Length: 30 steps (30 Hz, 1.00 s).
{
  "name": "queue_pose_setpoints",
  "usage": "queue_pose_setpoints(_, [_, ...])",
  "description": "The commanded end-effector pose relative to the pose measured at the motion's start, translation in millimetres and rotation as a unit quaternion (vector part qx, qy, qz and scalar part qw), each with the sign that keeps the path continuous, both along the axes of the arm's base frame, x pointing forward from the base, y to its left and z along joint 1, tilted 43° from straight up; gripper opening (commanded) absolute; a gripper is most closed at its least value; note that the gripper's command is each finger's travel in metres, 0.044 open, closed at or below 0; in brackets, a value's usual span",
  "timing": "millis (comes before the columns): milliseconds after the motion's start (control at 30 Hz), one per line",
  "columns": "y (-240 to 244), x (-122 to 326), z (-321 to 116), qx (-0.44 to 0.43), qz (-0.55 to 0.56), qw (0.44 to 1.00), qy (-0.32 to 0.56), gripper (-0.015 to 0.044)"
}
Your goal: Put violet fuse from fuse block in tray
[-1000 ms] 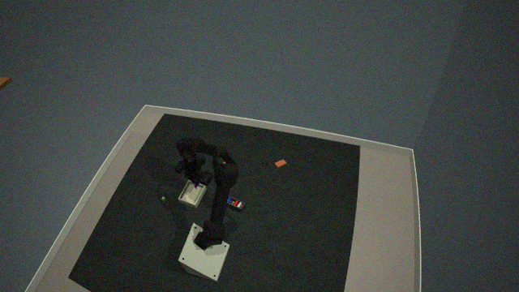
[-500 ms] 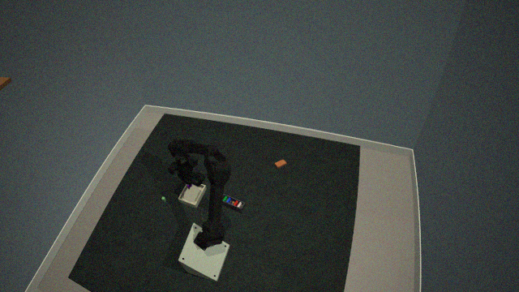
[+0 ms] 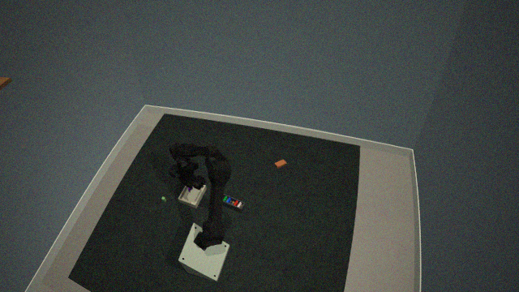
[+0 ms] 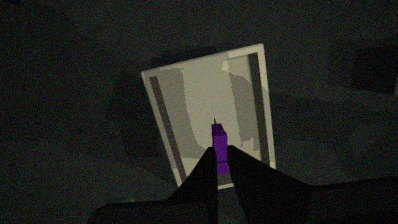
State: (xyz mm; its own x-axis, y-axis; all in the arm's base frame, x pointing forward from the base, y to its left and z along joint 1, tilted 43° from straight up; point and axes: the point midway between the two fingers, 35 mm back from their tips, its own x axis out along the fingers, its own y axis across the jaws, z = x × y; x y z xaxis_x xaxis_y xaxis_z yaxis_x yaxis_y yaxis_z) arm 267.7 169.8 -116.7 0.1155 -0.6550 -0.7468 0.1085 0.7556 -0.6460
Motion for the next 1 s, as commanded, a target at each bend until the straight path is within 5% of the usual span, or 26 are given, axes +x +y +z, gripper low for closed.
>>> queue_pose_setpoints(0, [-6.4, 0.0, -5.3, -0.004, 0.002, 1.000, 0.001, 0.0000])
queue_pose_setpoints(167, [-9.1, 0.3, -8.1, -0.004, 0.002, 1.000, 0.001, 0.0000])
queue_pose_setpoints(600, [-4.3, 0.2, -4.1, -0.001, 0.000, 1.000, 0.001, 0.0330])
queue_pose_setpoints(967, [17.7, -4.5, 21.5, -0.003, 0.002, 1.000, 0.001, 0.0330])
